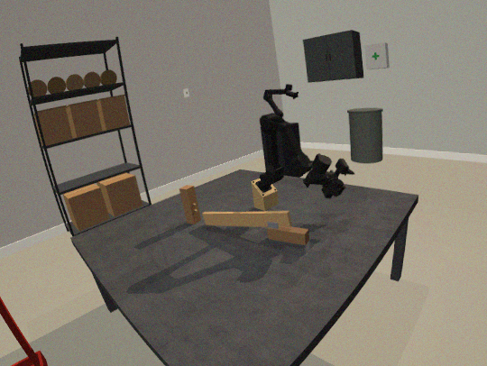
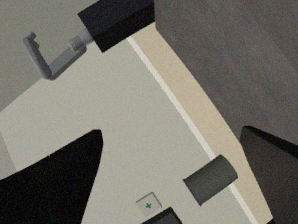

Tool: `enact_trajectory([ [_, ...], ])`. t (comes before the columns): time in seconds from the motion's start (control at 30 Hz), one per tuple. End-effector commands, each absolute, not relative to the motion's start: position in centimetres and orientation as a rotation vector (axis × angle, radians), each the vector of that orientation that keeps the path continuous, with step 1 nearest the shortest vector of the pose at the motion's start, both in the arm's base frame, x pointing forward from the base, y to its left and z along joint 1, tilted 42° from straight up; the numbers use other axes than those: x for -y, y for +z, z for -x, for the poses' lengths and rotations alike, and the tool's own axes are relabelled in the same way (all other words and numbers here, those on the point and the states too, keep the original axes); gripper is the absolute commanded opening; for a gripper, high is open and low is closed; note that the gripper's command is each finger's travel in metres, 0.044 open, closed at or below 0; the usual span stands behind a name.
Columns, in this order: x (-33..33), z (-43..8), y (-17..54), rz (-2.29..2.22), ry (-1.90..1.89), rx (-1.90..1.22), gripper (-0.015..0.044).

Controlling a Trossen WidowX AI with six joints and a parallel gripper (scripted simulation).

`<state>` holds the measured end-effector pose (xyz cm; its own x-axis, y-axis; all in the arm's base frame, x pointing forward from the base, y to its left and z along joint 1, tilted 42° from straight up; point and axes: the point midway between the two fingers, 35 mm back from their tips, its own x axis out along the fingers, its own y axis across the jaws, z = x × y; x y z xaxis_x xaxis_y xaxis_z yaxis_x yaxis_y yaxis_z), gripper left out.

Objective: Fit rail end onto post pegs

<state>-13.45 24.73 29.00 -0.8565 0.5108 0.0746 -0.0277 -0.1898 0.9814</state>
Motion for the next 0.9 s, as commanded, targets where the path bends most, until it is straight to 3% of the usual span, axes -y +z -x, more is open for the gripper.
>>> enact_trajectory([
  [0.0, -24.8, 13.4, 29.0, -0.56, 2.105, -1.72, 0.0426],
  [0.17, -27.2, 11.1, 29.0, -0.581, 2.064, -1.565, 0.044],
  [0.53, -33.4, 1.0, 29.3, -0.49, 1.869, -1.015, 0.044],
  [0.87, -35.3, -7.5, 31.4, -0.23, 1.694, -0.567, 0.044],
])
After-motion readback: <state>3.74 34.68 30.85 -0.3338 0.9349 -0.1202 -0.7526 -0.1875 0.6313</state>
